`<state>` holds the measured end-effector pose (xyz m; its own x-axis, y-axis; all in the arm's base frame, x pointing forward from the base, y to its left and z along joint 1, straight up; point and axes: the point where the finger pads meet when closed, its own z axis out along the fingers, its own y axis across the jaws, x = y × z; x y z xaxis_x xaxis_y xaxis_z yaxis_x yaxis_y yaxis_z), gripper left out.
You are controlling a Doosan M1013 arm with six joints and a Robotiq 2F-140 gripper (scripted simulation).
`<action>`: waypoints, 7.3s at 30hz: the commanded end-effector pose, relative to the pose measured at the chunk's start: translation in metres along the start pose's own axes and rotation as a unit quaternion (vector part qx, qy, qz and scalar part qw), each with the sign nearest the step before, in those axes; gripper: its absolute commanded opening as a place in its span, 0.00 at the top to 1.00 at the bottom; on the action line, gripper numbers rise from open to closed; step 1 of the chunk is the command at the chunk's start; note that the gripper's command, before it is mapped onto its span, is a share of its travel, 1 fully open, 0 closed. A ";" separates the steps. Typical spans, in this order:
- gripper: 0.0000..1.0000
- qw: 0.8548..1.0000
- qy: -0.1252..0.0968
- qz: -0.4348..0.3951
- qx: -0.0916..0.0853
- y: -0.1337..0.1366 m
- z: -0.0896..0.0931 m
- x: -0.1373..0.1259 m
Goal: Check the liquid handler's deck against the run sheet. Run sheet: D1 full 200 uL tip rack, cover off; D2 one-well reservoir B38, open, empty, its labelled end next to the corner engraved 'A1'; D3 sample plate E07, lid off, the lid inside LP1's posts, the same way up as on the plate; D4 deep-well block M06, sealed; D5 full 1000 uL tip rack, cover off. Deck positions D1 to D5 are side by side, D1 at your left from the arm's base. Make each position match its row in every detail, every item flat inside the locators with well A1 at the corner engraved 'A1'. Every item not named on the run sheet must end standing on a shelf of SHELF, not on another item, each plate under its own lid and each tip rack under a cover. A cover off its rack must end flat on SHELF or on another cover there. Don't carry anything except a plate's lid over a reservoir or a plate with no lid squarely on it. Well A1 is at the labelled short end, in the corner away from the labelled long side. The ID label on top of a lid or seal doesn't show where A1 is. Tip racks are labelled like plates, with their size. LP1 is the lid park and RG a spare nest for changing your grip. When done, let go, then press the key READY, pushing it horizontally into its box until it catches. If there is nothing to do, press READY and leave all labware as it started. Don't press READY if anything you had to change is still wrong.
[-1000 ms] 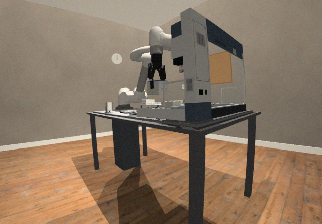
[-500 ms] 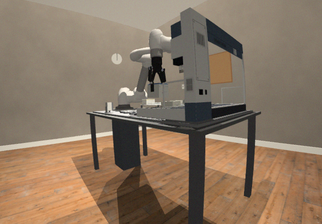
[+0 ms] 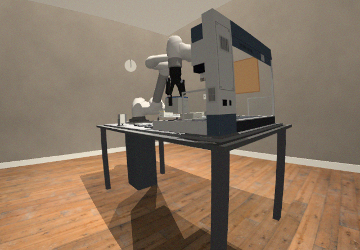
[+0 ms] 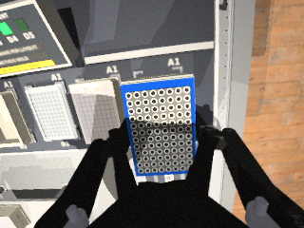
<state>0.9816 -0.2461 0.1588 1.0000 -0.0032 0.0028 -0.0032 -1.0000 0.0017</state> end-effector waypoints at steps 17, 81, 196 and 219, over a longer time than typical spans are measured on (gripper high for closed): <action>0.90 1.000 0.001 0.000 0.000 0.000 0.025 0.000; 0.90 1.000 0.001 0.000 0.000 0.000 0.043 0.000; 0.34 1.000 0.001 0.000 0.000 0.000 -0.027 0.000; 0.34 1.000 0.001 0.000 0.000 0.000 -0.058 0.000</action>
<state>0.9813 -0.2459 0.2133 1.0000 -0.0032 0.0030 -0.0032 -1.0000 0.0018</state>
